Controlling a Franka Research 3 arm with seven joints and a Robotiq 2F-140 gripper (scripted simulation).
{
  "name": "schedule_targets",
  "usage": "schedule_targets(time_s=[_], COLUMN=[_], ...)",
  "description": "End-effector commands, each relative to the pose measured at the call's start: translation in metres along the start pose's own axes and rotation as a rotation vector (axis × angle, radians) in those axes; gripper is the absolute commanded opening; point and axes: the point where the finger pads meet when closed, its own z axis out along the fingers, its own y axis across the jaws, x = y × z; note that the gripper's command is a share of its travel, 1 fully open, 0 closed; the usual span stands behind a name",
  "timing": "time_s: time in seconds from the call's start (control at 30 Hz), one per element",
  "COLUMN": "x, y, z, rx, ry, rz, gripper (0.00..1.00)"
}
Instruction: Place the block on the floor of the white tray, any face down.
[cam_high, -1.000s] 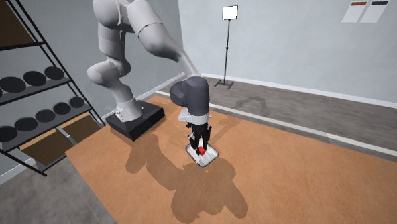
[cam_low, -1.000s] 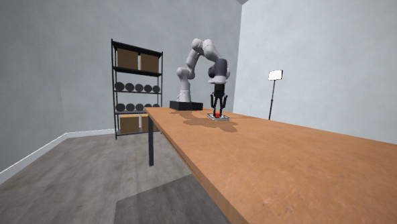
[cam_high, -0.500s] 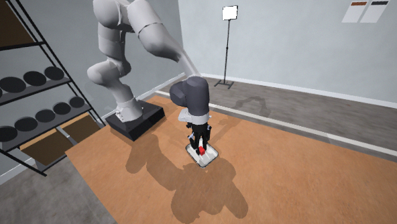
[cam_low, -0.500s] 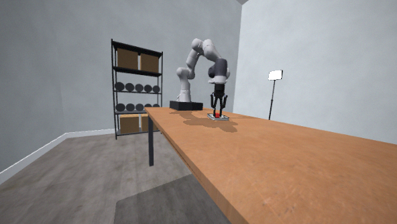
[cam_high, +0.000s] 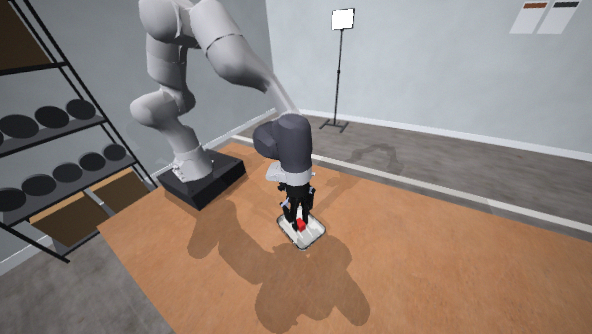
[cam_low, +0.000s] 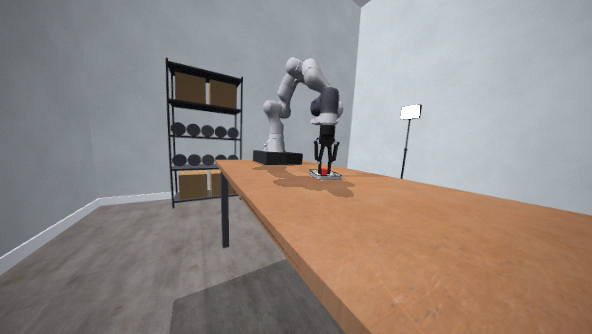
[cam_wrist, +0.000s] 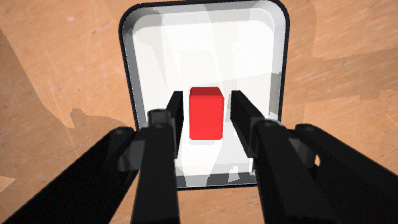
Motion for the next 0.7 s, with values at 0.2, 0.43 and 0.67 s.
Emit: schedule_targets(time_s=[0.2,0.43,0.67], x=[0.000,0.000,0.000], y=[-0.001,-0.001,-0.001], z=[-0.003,-0.017,-0.033], rx=[0.001,0.001,0.001], ry=[-0.001,-0.001,-0.001], rz=[-0.005,-0.005,-0.005], gripper=[0.36,0.36,0.36])
